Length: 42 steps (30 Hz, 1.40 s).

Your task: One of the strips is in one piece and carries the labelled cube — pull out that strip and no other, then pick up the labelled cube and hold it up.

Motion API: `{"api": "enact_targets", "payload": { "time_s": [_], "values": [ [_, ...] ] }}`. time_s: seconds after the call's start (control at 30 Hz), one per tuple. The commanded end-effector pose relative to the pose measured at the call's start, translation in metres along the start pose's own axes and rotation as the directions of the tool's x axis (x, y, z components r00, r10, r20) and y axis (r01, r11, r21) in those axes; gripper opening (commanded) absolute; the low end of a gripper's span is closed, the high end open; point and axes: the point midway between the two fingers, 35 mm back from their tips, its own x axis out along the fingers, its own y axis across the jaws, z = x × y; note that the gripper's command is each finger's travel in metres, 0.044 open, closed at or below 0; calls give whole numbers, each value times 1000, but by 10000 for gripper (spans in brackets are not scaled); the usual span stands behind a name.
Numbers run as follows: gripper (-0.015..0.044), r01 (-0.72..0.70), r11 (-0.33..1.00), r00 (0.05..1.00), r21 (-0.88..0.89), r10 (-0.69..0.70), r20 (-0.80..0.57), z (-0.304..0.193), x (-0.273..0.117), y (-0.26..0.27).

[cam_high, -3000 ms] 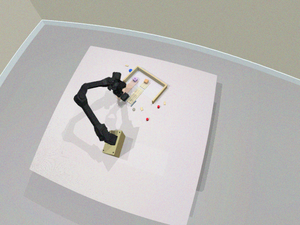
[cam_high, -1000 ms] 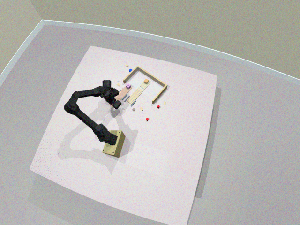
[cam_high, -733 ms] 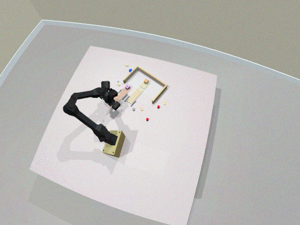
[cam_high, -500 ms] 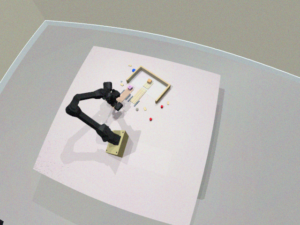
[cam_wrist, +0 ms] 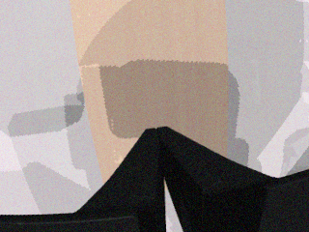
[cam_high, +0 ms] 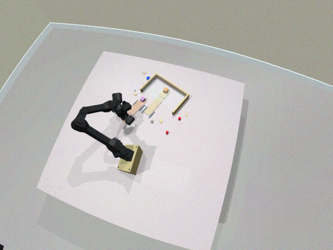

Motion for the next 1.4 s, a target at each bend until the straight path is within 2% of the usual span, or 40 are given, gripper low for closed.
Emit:
{"api": "enact_targets", "payload": {
  "time_s": [0.0,0.8,0.83,0.97,1.2,1.37],
  "values": [
    [0,12,1000,999,1,-12,-33,-12,6,-4],
    [0,12,1000,999,1,-12,-33,-12,6,-4],
    [0,2,1000,1000,-1,-2,-3,-1,-2,0],
    [0,14,1000,999,0,-14,-30,1,-39,0],
    [0,14,1000,999,0,-14,-31,1,-41,-4],
    [131,16,999,999,37,-15,-31,24,-42,-4]
  ]
}}
